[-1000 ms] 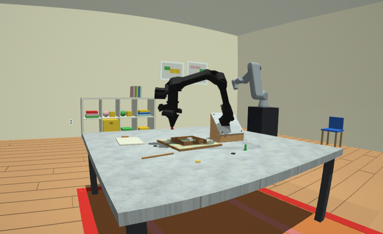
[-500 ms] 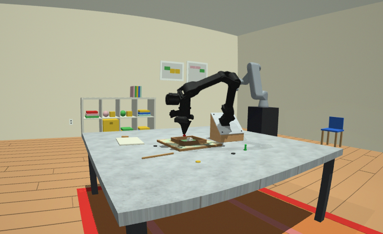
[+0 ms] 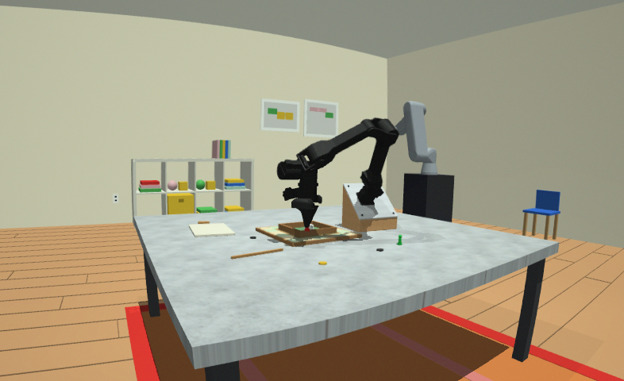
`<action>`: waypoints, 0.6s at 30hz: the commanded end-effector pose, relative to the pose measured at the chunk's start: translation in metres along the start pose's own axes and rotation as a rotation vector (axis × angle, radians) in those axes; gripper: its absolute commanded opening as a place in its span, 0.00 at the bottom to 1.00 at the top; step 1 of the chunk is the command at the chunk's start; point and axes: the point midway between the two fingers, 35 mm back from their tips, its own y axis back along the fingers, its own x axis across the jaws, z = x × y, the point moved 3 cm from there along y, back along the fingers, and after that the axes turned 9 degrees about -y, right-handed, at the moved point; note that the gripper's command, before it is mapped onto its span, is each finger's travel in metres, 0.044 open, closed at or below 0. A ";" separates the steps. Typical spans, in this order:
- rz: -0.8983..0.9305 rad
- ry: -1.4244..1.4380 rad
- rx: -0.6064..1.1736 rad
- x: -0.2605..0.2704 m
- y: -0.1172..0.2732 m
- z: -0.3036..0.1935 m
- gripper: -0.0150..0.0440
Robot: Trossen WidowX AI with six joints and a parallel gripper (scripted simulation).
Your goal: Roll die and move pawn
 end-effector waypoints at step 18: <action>-0.011 -0.010 0.011 -0.004 -0.030 -0.002 0.25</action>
